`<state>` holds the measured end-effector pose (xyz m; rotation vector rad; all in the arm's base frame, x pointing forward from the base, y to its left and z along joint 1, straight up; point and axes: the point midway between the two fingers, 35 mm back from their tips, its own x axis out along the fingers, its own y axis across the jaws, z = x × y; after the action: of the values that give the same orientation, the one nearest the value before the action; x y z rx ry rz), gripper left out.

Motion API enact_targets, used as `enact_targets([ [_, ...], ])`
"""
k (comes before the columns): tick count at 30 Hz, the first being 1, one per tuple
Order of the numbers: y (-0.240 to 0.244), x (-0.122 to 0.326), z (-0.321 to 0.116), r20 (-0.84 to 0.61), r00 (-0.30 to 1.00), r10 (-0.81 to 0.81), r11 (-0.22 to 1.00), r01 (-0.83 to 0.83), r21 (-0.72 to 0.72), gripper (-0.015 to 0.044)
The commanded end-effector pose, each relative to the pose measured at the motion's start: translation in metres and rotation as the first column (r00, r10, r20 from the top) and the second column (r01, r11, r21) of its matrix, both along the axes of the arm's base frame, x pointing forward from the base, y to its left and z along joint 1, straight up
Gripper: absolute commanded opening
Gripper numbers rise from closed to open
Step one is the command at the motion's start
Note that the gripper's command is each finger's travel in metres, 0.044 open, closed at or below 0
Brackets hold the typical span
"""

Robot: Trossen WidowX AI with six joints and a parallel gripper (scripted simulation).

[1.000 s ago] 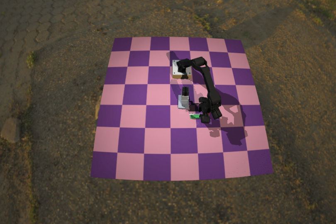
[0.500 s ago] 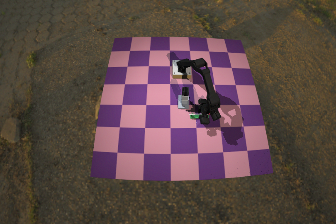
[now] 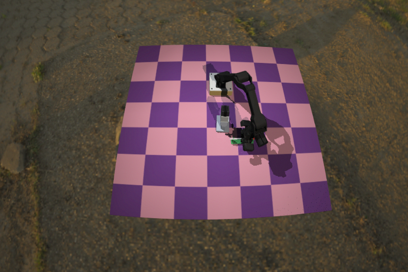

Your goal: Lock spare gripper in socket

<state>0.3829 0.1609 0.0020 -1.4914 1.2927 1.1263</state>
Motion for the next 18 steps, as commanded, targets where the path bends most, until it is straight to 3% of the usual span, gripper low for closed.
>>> enact_targets([
  [1,-0.001,0.000,-0.001,0.001,1.000,0.002,1.000,-0.002,-0.004,0.0000],
  [18,0.000,0.000,0.020,0.001,1.000,0.002,1.000,-0.002,-0.004,0.0000],
])
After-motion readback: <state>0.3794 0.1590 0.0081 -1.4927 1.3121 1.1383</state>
